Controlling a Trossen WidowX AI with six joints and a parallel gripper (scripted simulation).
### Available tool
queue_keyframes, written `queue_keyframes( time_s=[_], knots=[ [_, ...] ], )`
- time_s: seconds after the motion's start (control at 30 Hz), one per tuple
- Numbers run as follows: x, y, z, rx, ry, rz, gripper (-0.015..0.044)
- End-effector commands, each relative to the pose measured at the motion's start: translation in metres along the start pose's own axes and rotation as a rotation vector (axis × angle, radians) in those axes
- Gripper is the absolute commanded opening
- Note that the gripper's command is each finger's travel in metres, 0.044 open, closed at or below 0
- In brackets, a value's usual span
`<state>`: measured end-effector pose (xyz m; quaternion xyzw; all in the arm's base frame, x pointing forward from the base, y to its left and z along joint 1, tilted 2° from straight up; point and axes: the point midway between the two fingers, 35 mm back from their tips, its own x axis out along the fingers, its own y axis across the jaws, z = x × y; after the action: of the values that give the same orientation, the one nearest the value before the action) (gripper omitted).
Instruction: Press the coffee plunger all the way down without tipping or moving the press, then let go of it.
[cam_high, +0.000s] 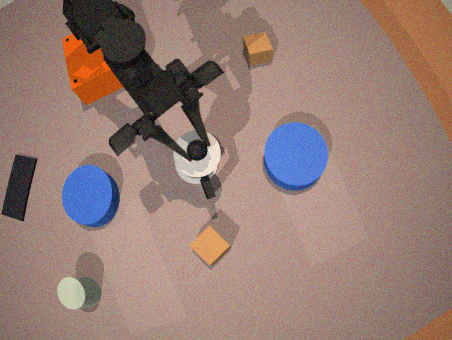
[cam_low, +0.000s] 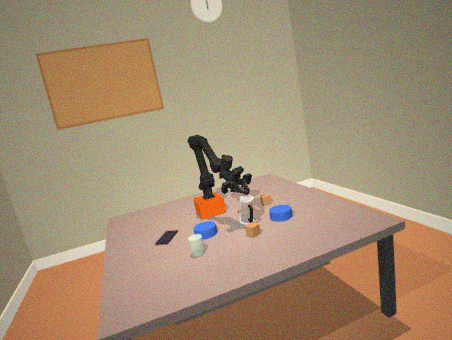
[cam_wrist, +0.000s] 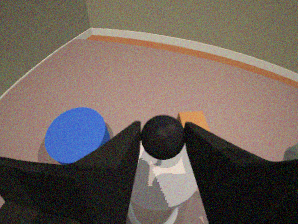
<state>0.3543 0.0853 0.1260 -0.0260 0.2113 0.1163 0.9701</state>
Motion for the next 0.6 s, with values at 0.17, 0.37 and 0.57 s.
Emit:
queue_keyframes(
  time_s=[0.17,0.37,0.57],
  knots=[
    [0.0045,0.0001,-0.0065,0.008,0.03,-0.002,0.0121],
    [0.0052,0.0001,-0.0051,0.008,0.03,-0.002,0.0121],
    [0.0064,0.0002,-0.0041,0.008,0.03,-0.002,0.0121]
  ],
)
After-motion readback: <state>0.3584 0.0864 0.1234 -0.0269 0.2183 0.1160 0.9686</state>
